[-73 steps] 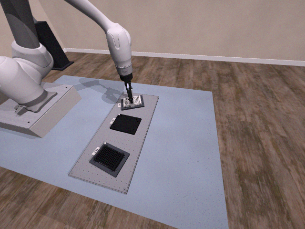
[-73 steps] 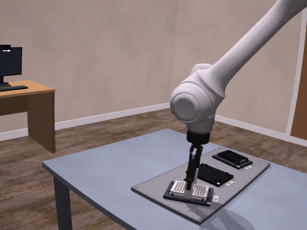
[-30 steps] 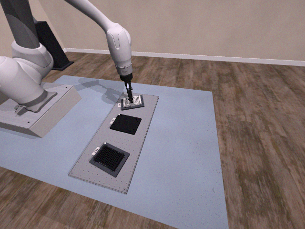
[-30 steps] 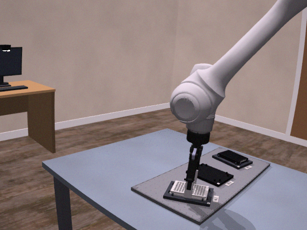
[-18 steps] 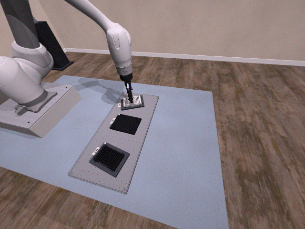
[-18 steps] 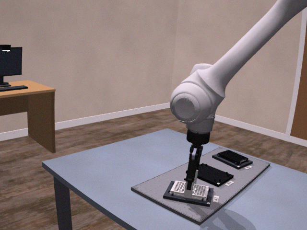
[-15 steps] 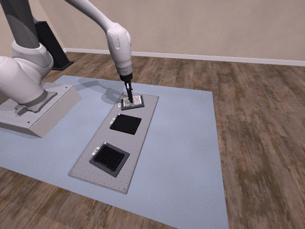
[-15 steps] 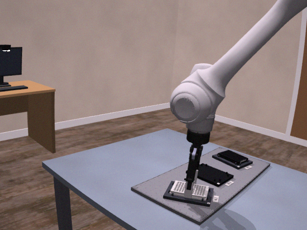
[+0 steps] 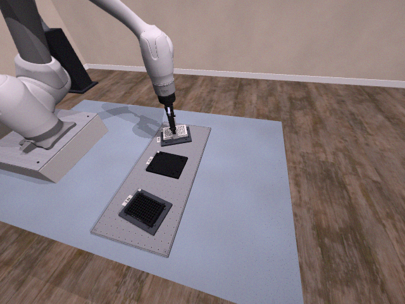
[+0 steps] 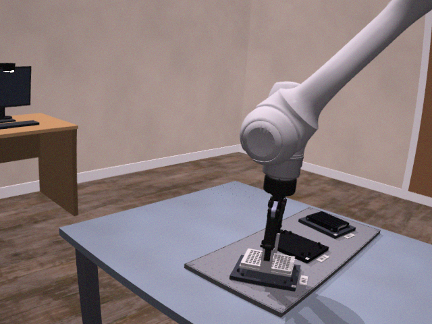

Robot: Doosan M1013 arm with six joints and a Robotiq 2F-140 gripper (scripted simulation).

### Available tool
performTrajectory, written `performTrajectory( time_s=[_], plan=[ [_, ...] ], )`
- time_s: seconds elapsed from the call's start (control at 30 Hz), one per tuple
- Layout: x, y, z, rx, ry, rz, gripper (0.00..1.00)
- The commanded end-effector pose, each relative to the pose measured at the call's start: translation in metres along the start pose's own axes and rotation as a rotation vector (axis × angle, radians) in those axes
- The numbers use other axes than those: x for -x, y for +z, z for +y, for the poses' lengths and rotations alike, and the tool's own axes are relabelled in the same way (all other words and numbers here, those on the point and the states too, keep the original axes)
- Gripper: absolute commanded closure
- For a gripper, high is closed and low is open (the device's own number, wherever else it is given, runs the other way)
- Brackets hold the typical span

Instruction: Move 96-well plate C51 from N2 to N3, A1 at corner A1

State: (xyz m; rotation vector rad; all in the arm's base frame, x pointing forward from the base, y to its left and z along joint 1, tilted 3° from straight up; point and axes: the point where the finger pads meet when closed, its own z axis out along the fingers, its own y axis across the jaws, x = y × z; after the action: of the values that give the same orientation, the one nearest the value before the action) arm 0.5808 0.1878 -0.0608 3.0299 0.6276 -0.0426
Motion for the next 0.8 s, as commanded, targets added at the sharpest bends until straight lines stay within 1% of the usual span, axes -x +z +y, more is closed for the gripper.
performTrajectory(
  time_s=[0.0, 0.1, 0.17, 0.4, 0.77],
  plan=[
    [0.000, -0.009, 0.000, 0.000, 0.000, 0.000, 1.00],
    [0.000, -0.016, 0.000, 0.000, 0.000, 0.000, 1.00],
    [0.000, -0.016, 0.000, 0.000, 0.000, 0.000, 1.00],
    [0.000, -0.028, 0.000, 0.000, 0.000, 0.000, 1.00],
    [0.000, -0.030, 0.000, 0.000, 0.000, 0.000, 1.00]
  ],
)
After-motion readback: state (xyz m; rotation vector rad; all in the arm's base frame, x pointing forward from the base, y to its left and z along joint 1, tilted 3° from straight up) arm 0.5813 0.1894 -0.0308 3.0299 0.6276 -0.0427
